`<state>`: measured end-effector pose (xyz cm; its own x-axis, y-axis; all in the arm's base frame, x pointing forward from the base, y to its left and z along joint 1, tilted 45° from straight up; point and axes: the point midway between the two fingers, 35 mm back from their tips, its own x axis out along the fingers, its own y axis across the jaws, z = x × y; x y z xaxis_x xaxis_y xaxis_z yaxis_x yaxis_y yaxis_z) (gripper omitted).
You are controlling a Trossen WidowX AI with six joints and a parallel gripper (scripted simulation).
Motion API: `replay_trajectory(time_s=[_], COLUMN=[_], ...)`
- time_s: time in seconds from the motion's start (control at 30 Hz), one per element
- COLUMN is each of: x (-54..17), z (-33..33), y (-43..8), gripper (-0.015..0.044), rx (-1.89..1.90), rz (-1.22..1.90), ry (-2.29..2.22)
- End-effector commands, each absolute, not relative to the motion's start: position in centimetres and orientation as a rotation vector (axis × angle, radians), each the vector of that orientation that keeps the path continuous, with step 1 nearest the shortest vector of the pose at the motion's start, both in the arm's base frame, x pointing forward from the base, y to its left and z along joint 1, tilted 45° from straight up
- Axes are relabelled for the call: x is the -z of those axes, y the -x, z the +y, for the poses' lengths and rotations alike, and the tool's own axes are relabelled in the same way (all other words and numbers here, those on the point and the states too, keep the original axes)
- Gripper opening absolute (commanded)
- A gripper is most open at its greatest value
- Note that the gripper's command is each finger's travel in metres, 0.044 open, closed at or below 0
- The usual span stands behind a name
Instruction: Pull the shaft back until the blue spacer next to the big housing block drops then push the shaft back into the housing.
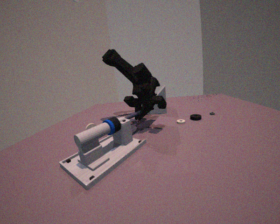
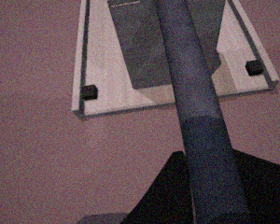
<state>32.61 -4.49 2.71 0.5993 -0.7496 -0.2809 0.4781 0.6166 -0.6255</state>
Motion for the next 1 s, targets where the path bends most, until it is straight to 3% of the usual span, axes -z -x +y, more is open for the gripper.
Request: replay_trajectory(time_s=[0.0, 0.97], x=[-2.69, -2.57], z=[-4.50, -4.36], y=[-32.47, -32.14], gripper=[0.0000, 0.0000], rx=[0.755, 0.755], rz=[0.564, 0.564], ry=[0.528, 0.528])
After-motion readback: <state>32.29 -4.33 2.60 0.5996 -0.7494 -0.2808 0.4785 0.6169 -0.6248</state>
